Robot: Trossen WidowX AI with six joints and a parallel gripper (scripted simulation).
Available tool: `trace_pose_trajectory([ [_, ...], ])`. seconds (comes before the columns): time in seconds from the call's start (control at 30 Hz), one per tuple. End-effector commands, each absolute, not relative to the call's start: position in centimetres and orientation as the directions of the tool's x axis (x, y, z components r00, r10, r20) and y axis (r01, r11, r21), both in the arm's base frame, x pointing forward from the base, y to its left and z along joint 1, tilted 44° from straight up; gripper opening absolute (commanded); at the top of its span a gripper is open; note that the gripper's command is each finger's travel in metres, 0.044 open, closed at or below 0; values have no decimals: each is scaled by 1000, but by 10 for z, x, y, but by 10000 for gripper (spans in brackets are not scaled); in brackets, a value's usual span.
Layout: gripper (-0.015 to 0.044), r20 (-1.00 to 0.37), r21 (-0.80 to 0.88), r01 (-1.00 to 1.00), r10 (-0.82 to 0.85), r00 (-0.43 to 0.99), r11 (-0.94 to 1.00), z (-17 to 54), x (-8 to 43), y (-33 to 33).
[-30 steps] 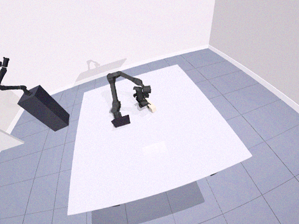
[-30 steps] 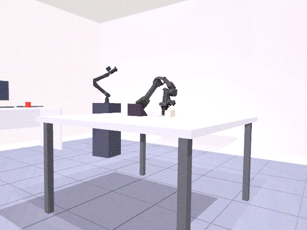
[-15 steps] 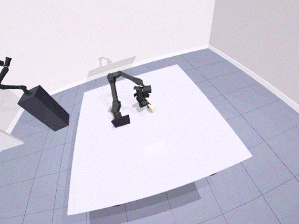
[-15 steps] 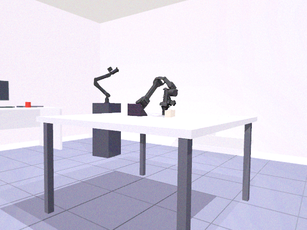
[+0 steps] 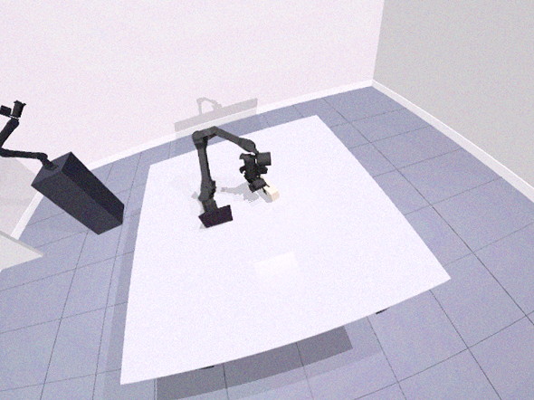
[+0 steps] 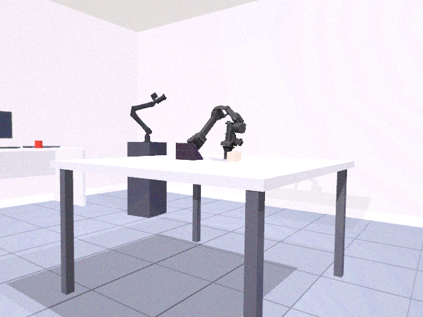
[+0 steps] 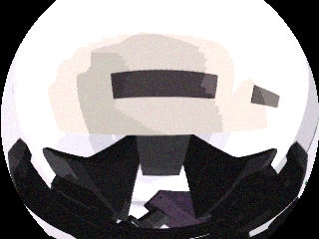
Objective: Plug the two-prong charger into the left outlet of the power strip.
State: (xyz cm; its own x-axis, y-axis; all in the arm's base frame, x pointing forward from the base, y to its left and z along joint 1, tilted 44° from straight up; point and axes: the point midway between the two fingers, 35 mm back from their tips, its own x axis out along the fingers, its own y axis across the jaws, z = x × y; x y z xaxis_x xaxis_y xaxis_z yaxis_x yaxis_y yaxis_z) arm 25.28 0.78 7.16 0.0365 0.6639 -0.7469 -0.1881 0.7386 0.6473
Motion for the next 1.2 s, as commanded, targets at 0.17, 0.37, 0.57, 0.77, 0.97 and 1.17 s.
trace_pose_trajectory([
  [0.17,0,-743,642,-214,666,67,736,76,263,8],
  [0.37,0,-743,642,-214,666,67,736,75,262,8],
  [0.57,0,-743,642,-214,666,67,737,75,262,8],
  [0.77,0,-743,642,-214,666,67,737,76,261,8],
  [0.97,0,-743,642,-214,666,67,737,76,260,8],
  [1.17,0,-743,642,-214,666,67,737,76,259,7],
])
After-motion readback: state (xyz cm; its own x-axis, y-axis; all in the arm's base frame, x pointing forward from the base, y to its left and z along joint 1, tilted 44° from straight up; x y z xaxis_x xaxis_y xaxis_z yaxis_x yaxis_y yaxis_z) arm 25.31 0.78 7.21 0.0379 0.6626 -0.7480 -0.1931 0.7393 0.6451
